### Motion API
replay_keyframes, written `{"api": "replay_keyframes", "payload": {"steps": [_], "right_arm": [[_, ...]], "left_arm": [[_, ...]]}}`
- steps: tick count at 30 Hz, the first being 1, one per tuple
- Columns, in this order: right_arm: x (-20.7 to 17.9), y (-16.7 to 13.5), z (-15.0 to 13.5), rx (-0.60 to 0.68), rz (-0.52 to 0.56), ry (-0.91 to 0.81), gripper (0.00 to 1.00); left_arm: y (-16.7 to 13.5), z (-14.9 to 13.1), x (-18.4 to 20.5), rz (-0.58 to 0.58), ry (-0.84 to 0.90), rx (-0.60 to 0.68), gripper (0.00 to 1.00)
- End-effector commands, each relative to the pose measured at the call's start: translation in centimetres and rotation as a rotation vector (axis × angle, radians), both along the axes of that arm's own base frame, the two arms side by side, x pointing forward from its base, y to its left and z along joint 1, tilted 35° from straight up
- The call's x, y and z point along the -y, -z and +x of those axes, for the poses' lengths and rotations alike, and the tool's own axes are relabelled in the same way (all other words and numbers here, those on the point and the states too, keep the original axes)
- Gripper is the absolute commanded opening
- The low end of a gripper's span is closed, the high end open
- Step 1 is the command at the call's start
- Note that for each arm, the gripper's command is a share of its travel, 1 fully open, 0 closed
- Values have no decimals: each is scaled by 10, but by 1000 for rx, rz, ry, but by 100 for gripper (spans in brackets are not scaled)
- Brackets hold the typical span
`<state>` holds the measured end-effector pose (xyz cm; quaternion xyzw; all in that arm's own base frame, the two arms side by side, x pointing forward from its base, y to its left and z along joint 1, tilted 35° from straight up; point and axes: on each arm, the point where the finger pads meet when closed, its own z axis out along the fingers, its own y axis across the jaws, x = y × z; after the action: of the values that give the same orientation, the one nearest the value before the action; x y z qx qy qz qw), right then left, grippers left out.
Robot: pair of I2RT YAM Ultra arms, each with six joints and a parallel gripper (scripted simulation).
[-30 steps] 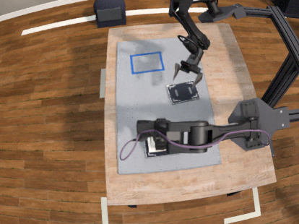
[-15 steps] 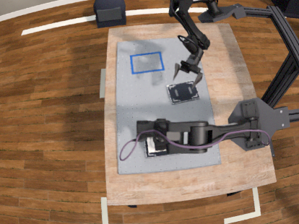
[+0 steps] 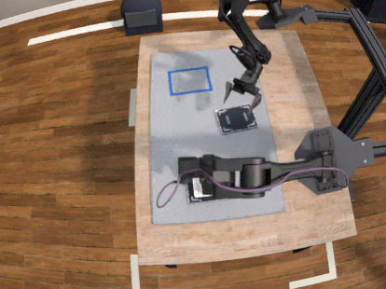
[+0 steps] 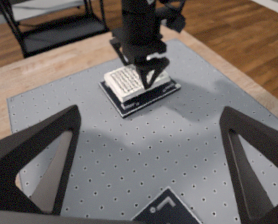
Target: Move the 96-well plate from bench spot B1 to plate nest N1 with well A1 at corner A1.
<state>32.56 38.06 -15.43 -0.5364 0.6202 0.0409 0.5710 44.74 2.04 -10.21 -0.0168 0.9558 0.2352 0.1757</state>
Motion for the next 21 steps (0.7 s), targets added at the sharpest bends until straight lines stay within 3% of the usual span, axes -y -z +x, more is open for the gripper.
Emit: {"api": "replay_keyframes", "payload": {"steps": [1,21], "right_arm": [[-11,-11,0,17,25,-18,100],[-11,-11,0,17,25,-18,100]], "left_arm": [[-16,18,12,-9,32,46,79],[-27,6,15,1,12,34,79]]}}
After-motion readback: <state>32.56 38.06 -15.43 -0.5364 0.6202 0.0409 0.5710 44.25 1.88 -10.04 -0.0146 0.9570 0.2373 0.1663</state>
